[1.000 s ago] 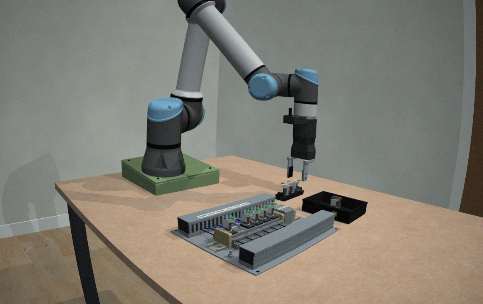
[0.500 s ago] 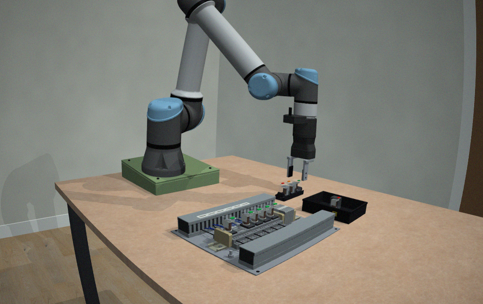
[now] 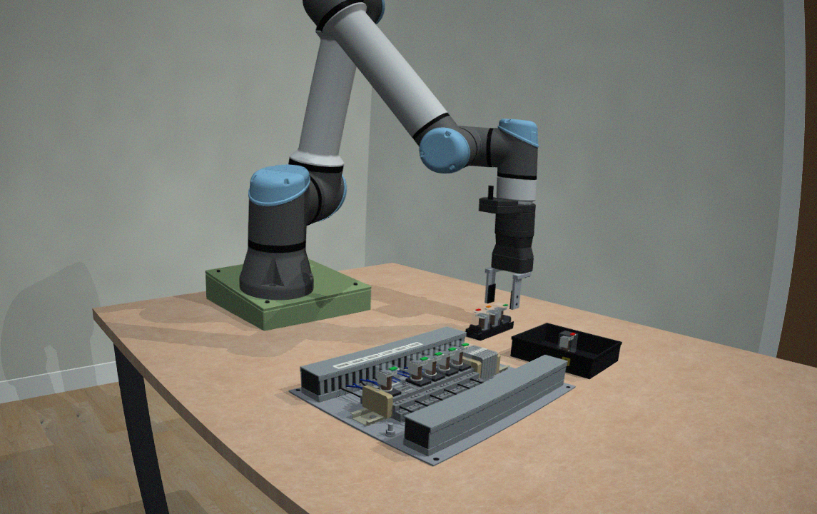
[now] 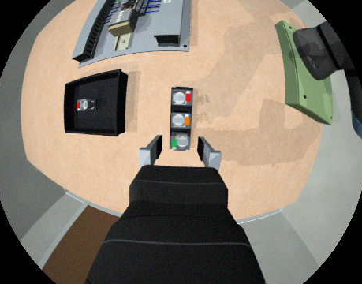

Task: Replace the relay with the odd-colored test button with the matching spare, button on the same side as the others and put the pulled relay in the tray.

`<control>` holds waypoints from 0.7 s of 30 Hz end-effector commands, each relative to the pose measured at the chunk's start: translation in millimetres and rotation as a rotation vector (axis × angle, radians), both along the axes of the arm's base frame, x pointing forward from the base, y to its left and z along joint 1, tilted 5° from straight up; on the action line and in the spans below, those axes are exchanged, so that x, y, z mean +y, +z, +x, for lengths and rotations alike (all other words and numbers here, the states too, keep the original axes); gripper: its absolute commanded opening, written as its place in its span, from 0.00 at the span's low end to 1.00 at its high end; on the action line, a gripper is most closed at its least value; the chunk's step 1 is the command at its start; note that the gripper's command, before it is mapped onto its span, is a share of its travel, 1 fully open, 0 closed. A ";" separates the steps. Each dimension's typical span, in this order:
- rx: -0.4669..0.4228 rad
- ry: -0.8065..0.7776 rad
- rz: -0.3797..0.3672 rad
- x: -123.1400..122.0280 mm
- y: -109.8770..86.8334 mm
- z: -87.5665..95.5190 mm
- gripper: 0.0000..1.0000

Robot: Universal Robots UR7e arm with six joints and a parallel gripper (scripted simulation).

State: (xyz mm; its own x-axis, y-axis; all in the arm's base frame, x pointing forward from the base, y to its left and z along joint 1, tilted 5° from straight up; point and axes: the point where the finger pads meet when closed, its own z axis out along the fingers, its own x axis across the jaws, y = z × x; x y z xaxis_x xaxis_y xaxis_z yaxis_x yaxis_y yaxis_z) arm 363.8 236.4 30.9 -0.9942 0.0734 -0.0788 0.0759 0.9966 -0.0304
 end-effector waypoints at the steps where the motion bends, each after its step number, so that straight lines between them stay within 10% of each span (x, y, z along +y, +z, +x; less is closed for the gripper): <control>1: -0.002 0.000 0.001 0.2 -0.3 0.6 1.00; 21: -0.002 0.000 0.001 -0.1 -8.1 1.1 1.00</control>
